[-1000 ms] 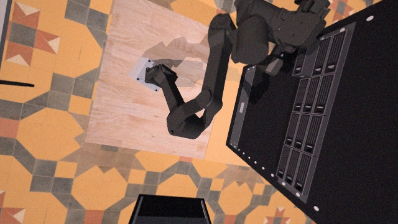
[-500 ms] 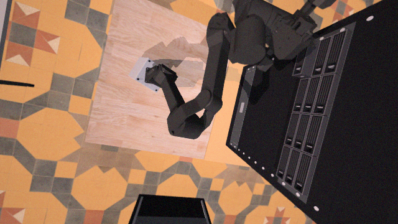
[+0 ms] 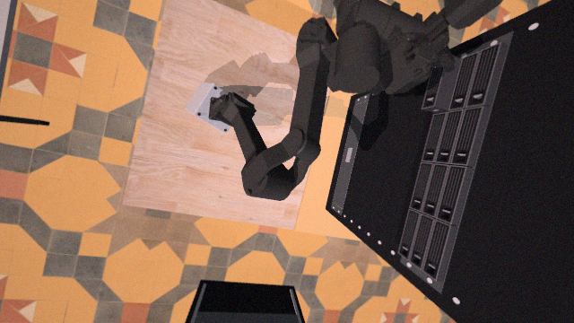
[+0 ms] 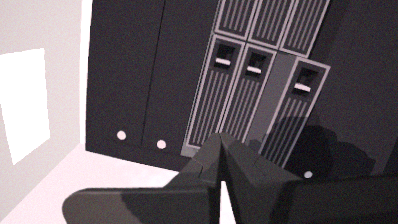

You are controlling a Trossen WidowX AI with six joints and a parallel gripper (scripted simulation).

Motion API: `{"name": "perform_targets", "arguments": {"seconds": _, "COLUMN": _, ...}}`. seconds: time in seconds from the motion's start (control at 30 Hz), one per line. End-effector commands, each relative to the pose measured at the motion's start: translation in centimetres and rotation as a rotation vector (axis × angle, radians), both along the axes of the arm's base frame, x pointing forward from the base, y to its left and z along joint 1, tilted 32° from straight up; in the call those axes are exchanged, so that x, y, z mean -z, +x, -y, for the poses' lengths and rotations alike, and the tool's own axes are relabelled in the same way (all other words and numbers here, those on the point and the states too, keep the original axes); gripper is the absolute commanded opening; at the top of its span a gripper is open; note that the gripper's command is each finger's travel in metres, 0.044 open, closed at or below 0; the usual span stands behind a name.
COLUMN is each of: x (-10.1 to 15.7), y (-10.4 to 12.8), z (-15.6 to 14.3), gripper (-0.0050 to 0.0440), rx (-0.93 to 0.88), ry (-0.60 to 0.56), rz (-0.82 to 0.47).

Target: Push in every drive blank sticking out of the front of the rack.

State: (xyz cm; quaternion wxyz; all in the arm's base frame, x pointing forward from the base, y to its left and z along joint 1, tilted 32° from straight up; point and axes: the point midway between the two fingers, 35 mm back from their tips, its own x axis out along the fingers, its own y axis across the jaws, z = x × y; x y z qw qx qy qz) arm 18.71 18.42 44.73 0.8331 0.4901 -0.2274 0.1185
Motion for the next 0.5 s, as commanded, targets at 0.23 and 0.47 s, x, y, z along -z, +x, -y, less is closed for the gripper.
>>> {"name": "perform_targets", "arguments": {"seconds": 0.23, "x": 0.15, "y": -0.24, "z": 0.11, "gripper": -0.0050, "rx": -0.090, "ry": 0.151, "rz": 0.001}}
{"name": "perform_targets", "arguments": {"seconds": 0.47, "x": 0.18, "y": -0.29, "z": 0.12, "gripper": -0.0050, "rx": -0.116, "ry": 0.196, "rz": 0.002}}
